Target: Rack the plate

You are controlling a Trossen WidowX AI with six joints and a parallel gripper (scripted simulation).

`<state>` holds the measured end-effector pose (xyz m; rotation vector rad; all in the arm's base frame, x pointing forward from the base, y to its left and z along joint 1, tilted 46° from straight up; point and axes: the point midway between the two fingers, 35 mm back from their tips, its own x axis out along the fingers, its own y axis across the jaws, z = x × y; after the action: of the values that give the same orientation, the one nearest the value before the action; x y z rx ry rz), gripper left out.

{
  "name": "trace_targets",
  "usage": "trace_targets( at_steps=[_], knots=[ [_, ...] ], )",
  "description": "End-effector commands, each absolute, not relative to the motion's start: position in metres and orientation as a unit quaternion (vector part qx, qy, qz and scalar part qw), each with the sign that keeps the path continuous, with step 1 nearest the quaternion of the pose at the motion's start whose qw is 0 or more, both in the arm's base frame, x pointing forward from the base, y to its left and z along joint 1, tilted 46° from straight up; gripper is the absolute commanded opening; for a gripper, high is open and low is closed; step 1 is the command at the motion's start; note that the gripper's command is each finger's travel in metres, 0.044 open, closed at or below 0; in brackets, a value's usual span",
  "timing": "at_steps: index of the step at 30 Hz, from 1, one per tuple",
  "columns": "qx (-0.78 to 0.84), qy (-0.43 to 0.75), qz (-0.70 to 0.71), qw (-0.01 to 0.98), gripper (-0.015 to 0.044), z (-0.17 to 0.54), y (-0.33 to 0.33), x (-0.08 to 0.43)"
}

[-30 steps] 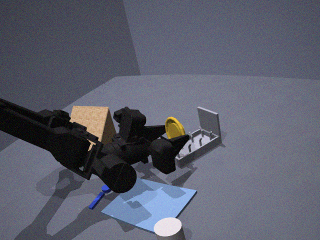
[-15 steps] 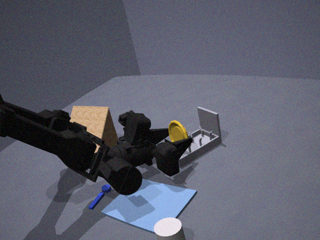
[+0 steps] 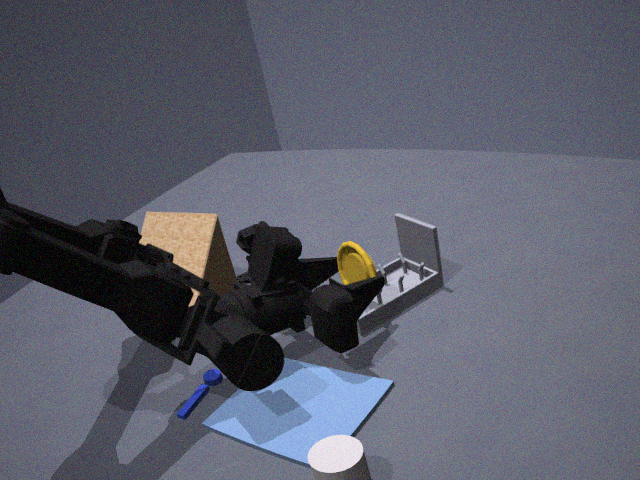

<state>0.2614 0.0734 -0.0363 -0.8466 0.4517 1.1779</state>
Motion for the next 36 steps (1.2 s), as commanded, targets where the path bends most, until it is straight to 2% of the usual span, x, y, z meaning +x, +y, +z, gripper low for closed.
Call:
trace_targets(
  at_steps=[1,12,19,28,32,36],
  knots=[
    [-0.384,0.205,0.534,0.725,0.0105,-0.036,0.073,0.261],
    [-0.384,0.205,0.534,0.725,0.0394,-0.036,0.073,0.261],
    [-0.384,0.206,0.535,0.724,0.04,-0.031,0.079,0.262],
    [-0.375,0.204,0.541,0.724,0.04,0.043,0.156,0.251],
    [-0.374,0.206,0.541,0.725,0.04,0.044,0.158,0.251],
    [-0.358,0.259,0.529,0.725,0.04,0.042,0.16,0.249]
  ],
)
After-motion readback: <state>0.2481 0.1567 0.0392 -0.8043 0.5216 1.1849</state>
